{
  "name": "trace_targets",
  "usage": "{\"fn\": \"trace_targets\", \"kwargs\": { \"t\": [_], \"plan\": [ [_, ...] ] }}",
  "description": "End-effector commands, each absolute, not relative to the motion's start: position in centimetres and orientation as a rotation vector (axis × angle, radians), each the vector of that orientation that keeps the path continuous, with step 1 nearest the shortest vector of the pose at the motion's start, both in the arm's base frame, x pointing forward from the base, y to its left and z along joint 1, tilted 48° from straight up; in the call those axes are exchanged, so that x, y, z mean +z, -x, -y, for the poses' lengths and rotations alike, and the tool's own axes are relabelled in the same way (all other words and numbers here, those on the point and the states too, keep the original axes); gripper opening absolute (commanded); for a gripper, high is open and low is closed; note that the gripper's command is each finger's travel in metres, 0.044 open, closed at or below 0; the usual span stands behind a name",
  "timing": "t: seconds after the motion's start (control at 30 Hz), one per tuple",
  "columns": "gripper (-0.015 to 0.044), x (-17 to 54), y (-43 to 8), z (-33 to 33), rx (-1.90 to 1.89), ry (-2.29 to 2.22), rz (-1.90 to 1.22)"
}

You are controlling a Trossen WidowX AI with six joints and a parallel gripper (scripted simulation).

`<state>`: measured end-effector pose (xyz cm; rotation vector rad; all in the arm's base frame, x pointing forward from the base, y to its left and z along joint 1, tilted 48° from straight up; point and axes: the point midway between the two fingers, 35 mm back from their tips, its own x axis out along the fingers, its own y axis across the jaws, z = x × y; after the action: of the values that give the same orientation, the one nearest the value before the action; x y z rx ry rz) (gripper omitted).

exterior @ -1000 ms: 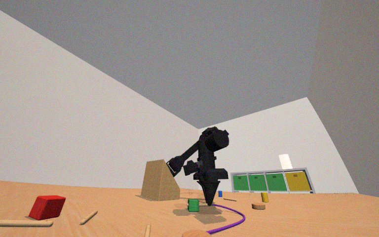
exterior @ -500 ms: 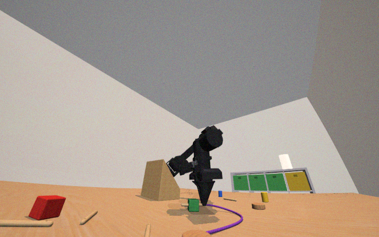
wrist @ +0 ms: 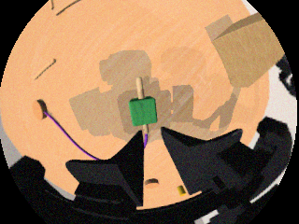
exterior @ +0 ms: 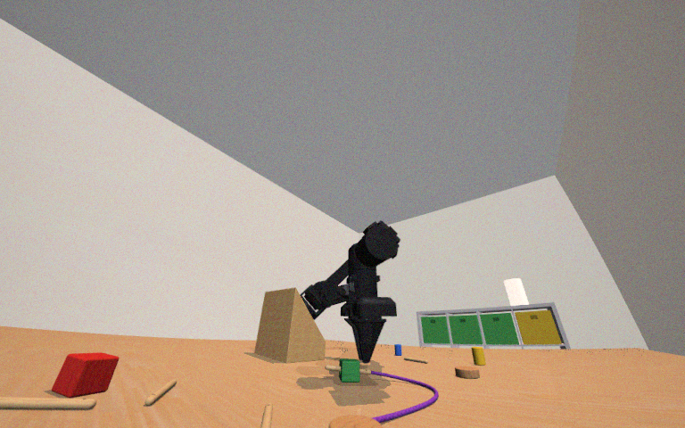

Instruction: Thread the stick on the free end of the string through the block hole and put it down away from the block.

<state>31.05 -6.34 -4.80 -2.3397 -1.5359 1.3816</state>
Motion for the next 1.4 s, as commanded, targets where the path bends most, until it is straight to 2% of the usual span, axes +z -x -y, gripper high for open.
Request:
{"fn": "trace_targets", "kwargs": {
  "t": [0.0,0.3,0.57,0.73,0.9,1.17,1.37],
  "plan": [
    [0.0123,-1.3,-30.8,10.6,1.375,2.388,1.513],
    [0.0123,-1.0,-30.6,11.1,1.363,2.395,1.512],
    [0.0123,-1.7,-29.8,11.8,0.937,2.716,2.292],
    [0.0123,-2.2,-29.2,12.2,0.439,2.790,2.861],
    [0.0123,-2.7,-28.7,12.5,-0.270,2.665,3.400],
    [0.0123,-3.2,-28.0,12.9,-1.131,2.280,3.792],
    [0.0123,-3.5,-27.6,13.2,-1.897,1.772,3.927]
  ]
}}
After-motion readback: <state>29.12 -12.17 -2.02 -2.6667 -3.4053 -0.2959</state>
